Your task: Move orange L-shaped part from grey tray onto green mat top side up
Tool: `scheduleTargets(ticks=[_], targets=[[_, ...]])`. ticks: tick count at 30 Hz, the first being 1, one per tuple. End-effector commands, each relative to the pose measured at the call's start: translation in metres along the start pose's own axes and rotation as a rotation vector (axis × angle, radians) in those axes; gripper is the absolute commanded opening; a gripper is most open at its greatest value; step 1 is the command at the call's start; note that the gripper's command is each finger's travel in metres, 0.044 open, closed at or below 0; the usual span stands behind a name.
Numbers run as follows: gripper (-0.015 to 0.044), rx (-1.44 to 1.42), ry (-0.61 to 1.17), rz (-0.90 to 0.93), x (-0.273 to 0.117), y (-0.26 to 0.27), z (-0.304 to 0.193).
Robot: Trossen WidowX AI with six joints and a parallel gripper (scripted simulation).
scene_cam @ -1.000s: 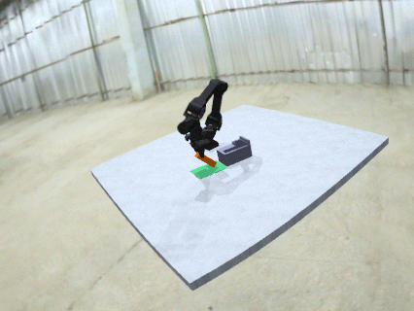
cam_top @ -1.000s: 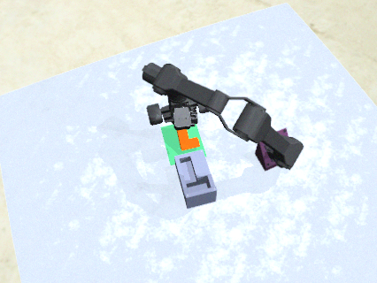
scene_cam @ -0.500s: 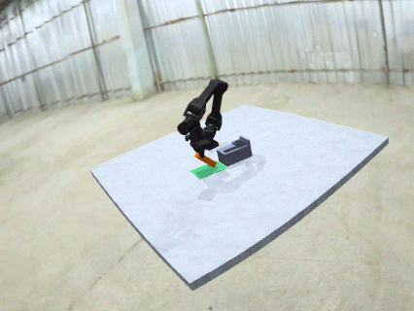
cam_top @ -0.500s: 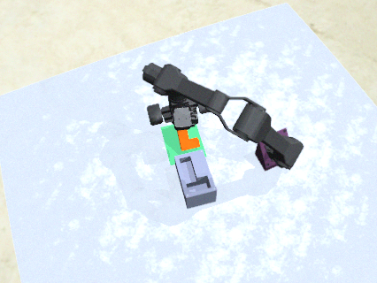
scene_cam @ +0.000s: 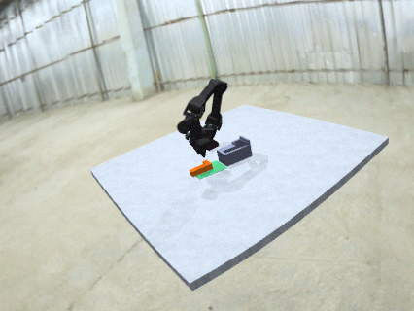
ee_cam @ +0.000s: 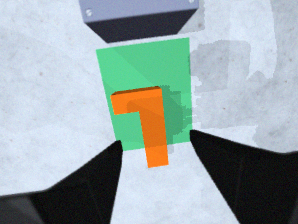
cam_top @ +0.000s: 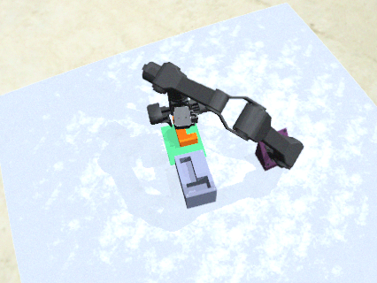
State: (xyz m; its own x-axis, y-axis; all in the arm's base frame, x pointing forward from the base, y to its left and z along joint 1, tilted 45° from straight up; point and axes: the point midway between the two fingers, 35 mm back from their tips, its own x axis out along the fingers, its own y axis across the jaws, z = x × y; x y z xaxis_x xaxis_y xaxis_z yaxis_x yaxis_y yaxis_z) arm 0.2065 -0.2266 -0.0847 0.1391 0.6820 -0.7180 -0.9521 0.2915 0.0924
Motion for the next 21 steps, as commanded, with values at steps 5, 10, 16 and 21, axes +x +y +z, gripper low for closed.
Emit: scheduleTargets(ticks=[5, 10, 16, 21], targets=[[0.0400, 0.000, 0.011, -0.011, -0.072, 0.000, -0.003], [0.0400, 0.000, 0.010, -0.011, -0.078, 0.001, -0.002], [0.0400, 0.006, 0.010, -0.022, -0.072, 0.000, -0.004], [0.0400, 0.006, 0.010, -0.022, -0.072, 0.000, -0.004]])
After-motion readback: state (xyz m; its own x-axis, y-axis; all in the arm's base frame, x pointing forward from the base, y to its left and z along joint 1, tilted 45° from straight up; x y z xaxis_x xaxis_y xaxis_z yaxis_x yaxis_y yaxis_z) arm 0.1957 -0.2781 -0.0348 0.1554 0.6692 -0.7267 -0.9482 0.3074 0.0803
